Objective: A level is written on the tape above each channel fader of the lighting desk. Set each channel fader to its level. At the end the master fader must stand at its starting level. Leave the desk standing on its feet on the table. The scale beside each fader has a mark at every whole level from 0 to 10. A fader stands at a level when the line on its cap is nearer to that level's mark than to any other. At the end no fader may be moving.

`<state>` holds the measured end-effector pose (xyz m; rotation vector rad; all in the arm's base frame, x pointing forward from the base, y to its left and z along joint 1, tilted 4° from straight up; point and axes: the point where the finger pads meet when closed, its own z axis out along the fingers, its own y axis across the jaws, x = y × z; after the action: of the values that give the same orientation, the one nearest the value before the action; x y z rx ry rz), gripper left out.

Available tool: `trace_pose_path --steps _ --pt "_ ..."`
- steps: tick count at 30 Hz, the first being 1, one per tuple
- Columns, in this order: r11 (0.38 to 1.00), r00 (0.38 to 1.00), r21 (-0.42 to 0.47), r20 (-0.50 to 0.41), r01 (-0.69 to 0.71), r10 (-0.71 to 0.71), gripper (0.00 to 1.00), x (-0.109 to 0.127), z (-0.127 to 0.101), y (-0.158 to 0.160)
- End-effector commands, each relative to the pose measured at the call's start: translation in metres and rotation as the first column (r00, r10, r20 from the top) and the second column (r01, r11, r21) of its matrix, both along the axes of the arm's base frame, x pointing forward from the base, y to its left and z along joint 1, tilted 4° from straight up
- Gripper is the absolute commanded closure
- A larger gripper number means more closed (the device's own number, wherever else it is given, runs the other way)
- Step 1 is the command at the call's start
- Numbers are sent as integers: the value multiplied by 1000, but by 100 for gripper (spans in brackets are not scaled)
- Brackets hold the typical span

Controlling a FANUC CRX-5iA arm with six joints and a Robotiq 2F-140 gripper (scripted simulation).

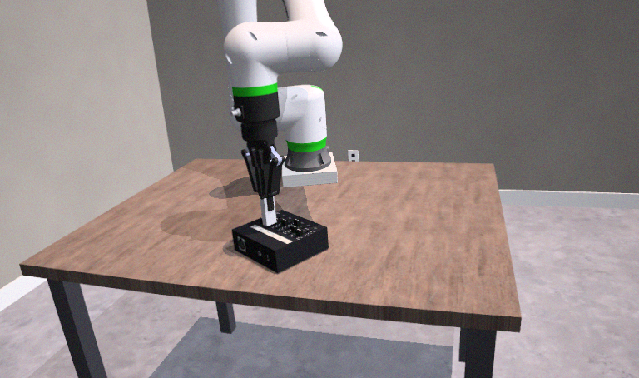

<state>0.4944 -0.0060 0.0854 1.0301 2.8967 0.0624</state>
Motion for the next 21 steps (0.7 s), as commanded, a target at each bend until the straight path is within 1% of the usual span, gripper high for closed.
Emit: trace_pose_path --steps 1,21 --pt "1000 1000 0 0 0 0 100 -1 0 1" --pt "1000 1000 0 0 0 0 100 -7 0 5"
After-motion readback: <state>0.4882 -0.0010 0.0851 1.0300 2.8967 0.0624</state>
